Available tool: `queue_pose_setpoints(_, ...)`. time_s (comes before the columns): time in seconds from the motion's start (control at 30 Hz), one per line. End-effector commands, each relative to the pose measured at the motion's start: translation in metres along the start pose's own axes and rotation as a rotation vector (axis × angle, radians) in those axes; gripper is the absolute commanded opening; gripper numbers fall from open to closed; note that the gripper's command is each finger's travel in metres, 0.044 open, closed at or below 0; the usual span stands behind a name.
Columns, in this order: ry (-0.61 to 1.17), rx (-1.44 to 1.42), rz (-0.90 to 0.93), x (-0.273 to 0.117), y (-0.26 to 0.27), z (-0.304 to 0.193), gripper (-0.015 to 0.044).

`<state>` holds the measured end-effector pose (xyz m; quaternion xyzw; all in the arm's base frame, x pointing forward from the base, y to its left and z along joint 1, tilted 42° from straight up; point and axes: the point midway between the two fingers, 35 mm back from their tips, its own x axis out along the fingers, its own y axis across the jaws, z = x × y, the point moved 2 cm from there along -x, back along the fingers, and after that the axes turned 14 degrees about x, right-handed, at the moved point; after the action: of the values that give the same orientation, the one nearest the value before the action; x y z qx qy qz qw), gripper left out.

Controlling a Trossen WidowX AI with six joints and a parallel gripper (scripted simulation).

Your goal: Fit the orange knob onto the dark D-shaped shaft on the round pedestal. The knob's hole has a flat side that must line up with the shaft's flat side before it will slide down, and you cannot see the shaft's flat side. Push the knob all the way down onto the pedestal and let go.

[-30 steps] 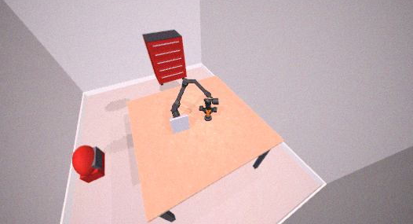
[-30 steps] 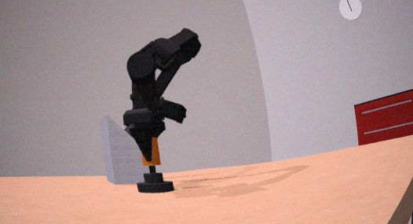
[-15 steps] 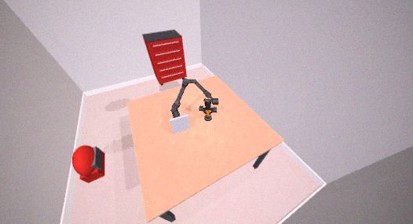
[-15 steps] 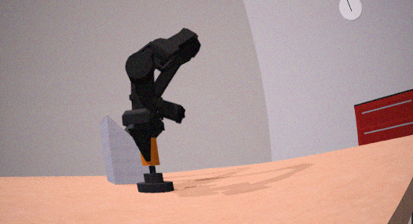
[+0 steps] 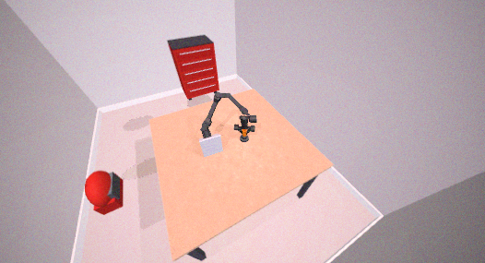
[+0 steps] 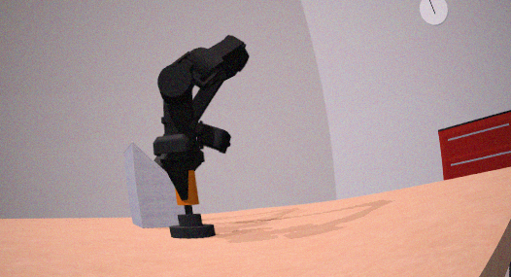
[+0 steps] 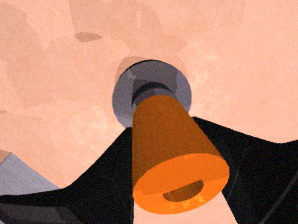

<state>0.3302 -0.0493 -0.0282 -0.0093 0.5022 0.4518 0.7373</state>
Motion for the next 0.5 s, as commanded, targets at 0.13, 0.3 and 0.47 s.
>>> queue_pose_setpoints(0.13,-0.002,0.006,-0.002,0.0007,-0.0003,-0.0019,0.0)
queue_pose_setpoints(0.3,-0.002,0.006,-0.002,-0.0016,-0.0001,-0.0029,0.0)
queue_pose_setpoints(0.47,-0.002,-0.003,-0.002,-0.0044,0.0012,-0.0039,0.0)
